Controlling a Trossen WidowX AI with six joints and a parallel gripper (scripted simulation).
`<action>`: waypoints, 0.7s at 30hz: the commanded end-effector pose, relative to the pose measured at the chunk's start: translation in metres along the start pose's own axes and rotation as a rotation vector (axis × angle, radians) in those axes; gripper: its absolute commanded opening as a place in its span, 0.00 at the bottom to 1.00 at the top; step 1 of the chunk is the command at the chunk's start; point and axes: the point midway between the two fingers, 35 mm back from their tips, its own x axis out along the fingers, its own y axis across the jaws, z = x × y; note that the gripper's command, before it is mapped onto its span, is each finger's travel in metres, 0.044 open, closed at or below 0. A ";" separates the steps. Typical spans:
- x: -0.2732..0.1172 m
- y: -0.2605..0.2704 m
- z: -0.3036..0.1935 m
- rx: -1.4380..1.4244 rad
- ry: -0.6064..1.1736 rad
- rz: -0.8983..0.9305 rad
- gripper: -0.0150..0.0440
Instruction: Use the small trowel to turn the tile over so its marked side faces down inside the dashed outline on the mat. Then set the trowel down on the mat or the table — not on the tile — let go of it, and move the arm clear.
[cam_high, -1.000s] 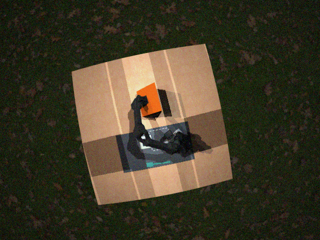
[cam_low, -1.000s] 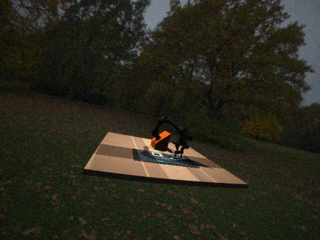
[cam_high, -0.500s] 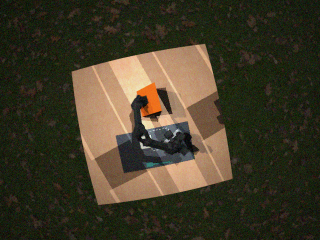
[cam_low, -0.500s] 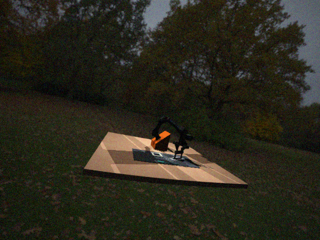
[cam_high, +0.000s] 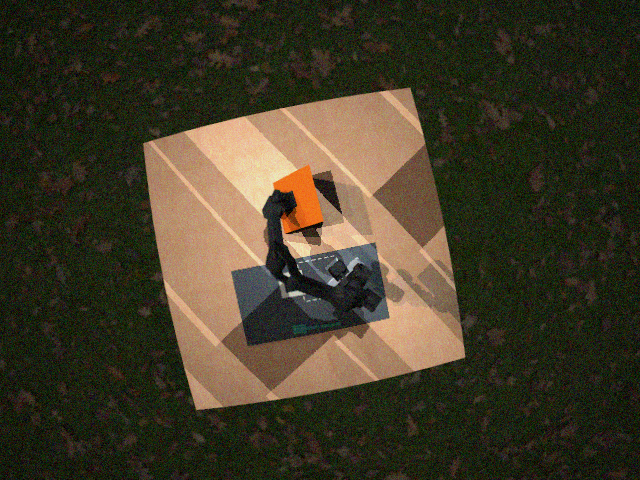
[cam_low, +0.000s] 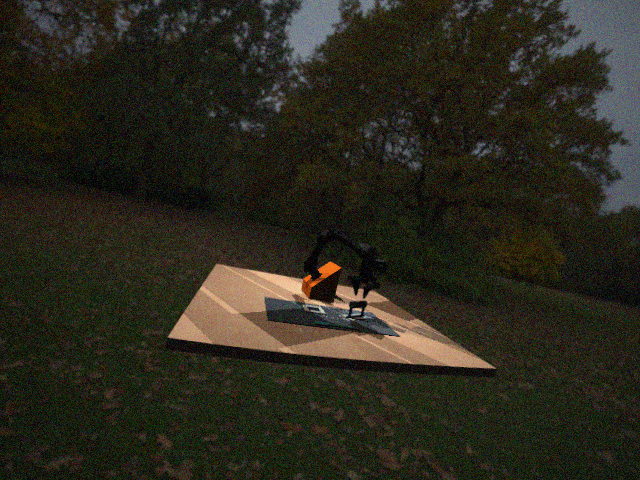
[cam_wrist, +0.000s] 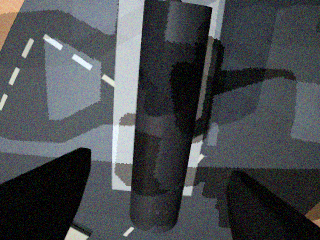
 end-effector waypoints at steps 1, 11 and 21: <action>0.002 -0.001 0.000 -0.046 -0.007 0.012 0.71; 0.010 -0.002 0.001 -0.063 -0.007 0.011 0.71; 0.026 -0.002 0.001 -0.063 -0.007 0.011 0.71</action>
